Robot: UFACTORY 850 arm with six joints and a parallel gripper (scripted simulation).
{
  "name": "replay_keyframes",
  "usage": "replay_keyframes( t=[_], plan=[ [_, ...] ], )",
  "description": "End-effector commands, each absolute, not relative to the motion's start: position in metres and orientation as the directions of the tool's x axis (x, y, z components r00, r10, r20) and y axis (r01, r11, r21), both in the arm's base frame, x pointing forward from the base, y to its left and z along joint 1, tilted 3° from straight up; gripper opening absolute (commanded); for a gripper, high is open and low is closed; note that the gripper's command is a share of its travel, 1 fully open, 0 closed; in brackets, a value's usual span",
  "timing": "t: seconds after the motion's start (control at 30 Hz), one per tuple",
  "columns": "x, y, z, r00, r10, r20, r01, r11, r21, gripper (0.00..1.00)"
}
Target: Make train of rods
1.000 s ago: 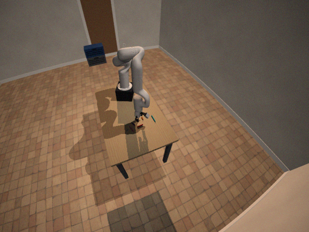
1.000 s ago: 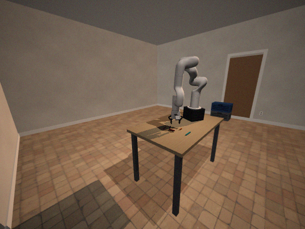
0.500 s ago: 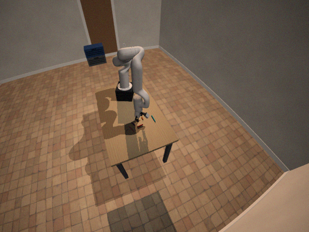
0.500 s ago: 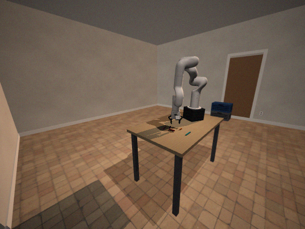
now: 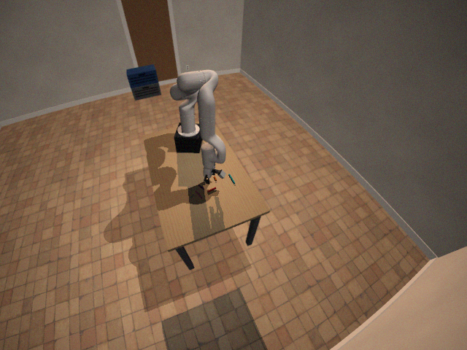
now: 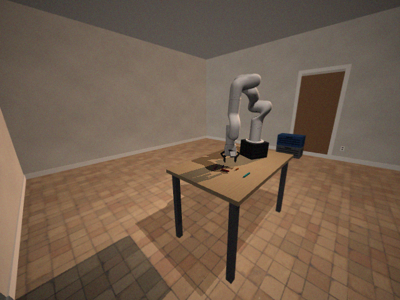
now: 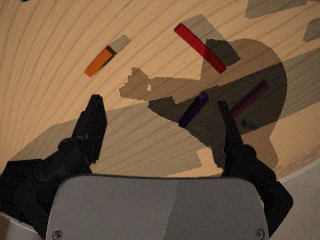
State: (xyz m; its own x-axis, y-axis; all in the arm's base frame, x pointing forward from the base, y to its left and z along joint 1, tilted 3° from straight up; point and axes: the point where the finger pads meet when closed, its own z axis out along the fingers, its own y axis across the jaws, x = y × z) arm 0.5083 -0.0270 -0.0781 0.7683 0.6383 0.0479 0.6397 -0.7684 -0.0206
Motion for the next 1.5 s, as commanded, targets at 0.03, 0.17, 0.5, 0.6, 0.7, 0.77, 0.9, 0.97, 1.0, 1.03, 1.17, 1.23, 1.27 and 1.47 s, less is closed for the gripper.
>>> replay_keyframes(
  t=[0.03, 0.17, 0.5, 0.6, 0.7, 0.77, 0.9, 0.97, 1.0, 1.03, 1.17, 1.23, 1.27, 1.47],
  plan=[
    [0.509, -0.027, -0.078, 0.768, 0.638, 0.051, 0.64, -0.768, -0.019, 1.0],
    [0.509, -0.027, -0.078, 0.768, 0.638, 0.051, 0.64, -0.768, -0.019, 1.0],
    [0.519, 0.03, -0.076, 0.557, 0.828, 0.056, 0.83, -0.558, -0.004, 1.0],
    [0.519, 0.036, -0.075, 0.532, 0.845, 0.057, 0.846, -0.533, -0.003, 1.0],
    [0.521, 0.063, -0.074, 0.414, 0.909, 0.057, 0.91, -0.415, 0.005, 1.0],
    [0.522, 0.075, -0.074, 0.36, 0.931, 0.057, 0.933, -0.361, 0.008, 1.0],
    [0.522, 0.099, -0.073, 0.245, 0.968, 0.056, 0.969, -0.246, 0.016, 1.0],
    [0.521, 0.112, -0.073, 0.187, 0.981, 0.055, 0.982, -0.188, 0.019, 1.0],
    [0.521, 0.118, -0.072, 0.157, 0.986, 0.054, 0.987, -0.159, 0.021, 1.0],
    [0.521, 0.124, -0.072, 0.128, 0.99, 0.053, 0.991, -0.129, 0.023, 1.0],
    [0.52, 0.132, -0.072, 0.091, 0.994, 0.053, 0.995, -0.092, 0.025, 1.0],
    [0.52, 0.132, -0.072, 0.091, 0.994, 0.053, 0.995, -0.092, 0.025, 1.0],
    [0.52, 0.132, -0.072, 0.091, 0.994, 0.053, 0.995, -0.092, 0.025, 1.0],
    [0.52, 0.132, -0.072, 0.091, 0.994, 0.053, 0.995, -0.092, 0.025, 1.0]
  ],
)
